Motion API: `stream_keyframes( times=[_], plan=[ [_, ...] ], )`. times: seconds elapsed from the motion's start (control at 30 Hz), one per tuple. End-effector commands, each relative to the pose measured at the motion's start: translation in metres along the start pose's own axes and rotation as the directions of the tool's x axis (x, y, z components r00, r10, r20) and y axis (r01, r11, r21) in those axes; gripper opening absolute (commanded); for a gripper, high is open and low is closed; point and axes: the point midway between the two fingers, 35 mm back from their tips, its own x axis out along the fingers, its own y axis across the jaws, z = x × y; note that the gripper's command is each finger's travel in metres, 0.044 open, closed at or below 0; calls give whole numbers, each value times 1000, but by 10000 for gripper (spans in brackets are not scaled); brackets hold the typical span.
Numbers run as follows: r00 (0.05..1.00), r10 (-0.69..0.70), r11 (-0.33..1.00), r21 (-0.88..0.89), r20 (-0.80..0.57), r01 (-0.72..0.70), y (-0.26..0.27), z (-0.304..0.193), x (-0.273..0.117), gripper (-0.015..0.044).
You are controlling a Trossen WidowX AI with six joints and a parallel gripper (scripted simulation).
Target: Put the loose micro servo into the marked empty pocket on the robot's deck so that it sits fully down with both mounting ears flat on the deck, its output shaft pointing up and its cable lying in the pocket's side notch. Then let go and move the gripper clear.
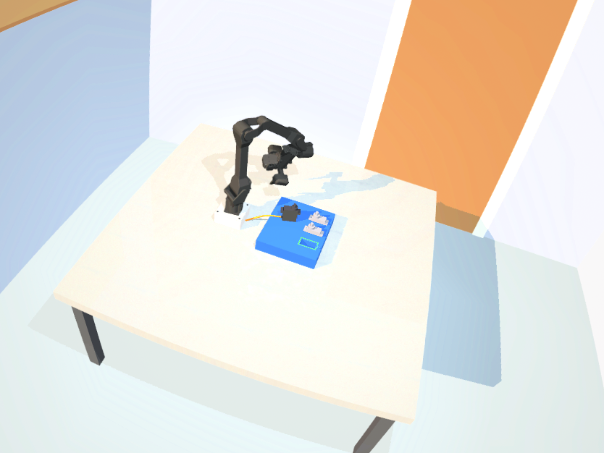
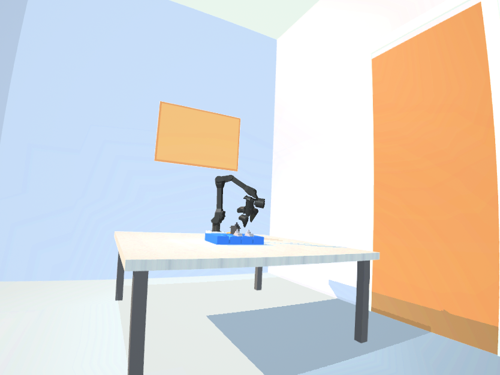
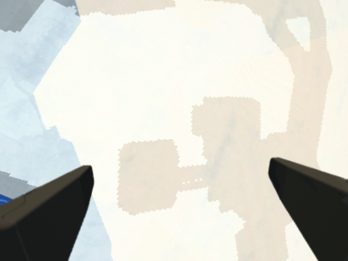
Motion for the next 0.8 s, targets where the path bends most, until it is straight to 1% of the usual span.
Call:
stream_keyframes(
  times=[0.0, 0.23, 0.5, 0.77],
  plan=[
    [990, 75, 995, 78, -120, -66, 39, -14, -29, 440],
    [948, 219, 958, 235, -230, -165, 102, -14, -69, 440],
    [877, 402, 867, 417, -262, -273, 168, 11, -110, 440],
    [871, 417, 857, 432, -260, -281, 173, 15, -113, 440]
  ],
)
